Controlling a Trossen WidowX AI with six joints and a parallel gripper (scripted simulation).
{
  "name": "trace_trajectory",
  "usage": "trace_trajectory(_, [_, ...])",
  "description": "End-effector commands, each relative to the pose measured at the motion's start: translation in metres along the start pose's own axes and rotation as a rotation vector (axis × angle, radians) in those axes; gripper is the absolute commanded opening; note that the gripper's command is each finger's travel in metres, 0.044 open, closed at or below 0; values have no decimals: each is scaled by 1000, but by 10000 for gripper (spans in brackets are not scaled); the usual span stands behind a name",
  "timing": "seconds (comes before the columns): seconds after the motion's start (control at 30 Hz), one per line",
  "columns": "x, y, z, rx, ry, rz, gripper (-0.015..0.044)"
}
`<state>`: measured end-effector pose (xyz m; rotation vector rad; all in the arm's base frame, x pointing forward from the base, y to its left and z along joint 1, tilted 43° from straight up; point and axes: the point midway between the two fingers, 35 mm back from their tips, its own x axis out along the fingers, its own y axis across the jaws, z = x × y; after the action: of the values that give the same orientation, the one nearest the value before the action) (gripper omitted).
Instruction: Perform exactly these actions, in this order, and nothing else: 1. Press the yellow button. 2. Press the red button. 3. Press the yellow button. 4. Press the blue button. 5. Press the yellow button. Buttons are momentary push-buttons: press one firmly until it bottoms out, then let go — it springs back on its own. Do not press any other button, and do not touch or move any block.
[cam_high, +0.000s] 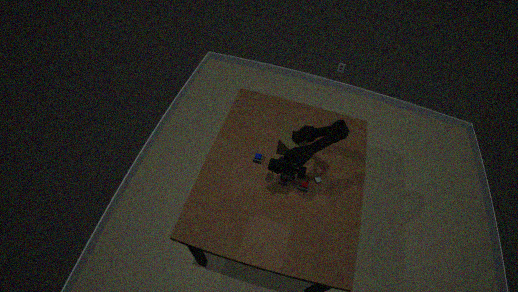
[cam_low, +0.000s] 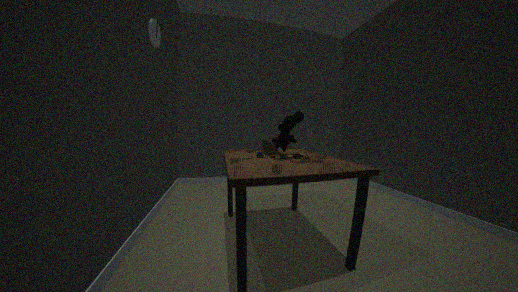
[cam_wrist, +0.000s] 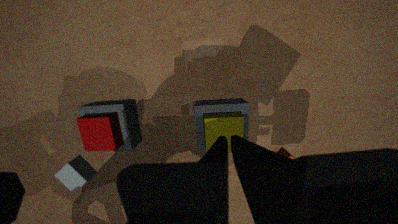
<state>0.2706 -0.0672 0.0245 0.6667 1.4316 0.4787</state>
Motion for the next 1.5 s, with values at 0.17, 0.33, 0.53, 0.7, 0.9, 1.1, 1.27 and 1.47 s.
trace_trajectory(0.17, [15, 0, -2, 11, 3, 7, 20])
trace_trajectory(0.33, [23, 1, -3, 11, 3, 7, 20])
trace_trajectory(0.53, [25, 1, -3, 11, 3, 8, 20])
trace_trajectory(0.7, [25, 1, -3, 11, 3, 8, 20])
trace_trajectory(0.9, [25, 1, -3, 11, 3, 8, 20])
trace_trajectory(1.1, [-7, 0, -2, 10, 3, 6, 20])
trace_trajectory(1.27, [-12, 0, -2, 11, 3, 6, 20])
trace_trajectory(1.47, [-69, -1, -2, 12, 4, 4, 20])
